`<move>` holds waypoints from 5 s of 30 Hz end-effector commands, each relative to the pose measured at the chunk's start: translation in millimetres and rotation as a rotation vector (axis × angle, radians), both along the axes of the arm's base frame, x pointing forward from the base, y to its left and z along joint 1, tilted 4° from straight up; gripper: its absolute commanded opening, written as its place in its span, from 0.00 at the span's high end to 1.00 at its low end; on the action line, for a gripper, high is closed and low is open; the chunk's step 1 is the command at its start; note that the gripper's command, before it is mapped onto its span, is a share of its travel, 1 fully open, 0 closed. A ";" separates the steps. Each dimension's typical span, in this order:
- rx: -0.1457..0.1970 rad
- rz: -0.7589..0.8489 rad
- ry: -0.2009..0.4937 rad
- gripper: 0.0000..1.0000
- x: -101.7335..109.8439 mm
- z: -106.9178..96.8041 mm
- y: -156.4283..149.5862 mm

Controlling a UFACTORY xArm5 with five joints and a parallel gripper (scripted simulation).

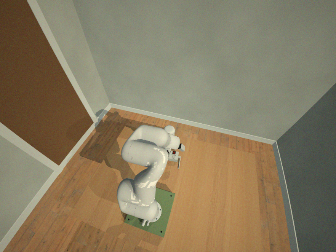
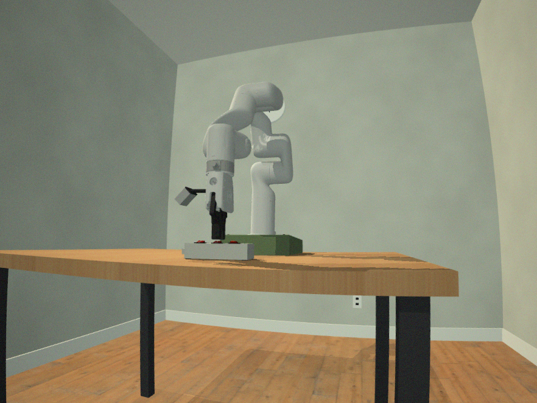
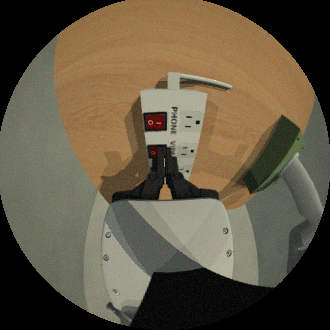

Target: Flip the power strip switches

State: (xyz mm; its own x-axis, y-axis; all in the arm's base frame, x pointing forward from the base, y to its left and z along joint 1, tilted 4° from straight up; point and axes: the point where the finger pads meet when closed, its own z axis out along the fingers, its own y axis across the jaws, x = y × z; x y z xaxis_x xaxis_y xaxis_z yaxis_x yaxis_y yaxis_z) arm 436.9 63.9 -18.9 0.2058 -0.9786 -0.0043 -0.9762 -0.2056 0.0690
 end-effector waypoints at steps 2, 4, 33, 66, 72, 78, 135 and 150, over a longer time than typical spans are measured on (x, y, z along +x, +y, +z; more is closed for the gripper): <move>0.001 0.000 -0.004 1.00 1.5 1.2 0.2; 0.001 0.000 -0.004 1.00 1.5 1.2 0.2; 0.001 0.000 -0.004 1.00 1.5 1.2 0.2; 0.001 0.000 -0.004 1.00 1.5 1.2 0.2; 0.001 0.000 -0.004 1.00 1.5 1.2 0.2; 0.001 0.000 -0.004 1.00 1.5 1.2 0.2; 0.001 0.000 -0.004 1.00 0.8 -7.4 -0.4; 0.001 0.000 -0.004 1.00 2.0 8.8 -0.7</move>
State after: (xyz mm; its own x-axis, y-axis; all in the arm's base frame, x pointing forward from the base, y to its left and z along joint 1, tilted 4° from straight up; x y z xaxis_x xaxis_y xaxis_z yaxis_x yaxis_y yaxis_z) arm 432.7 62.2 -24.3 0.2053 -0.9787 -0.0051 -0.9755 -0.2050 0.0794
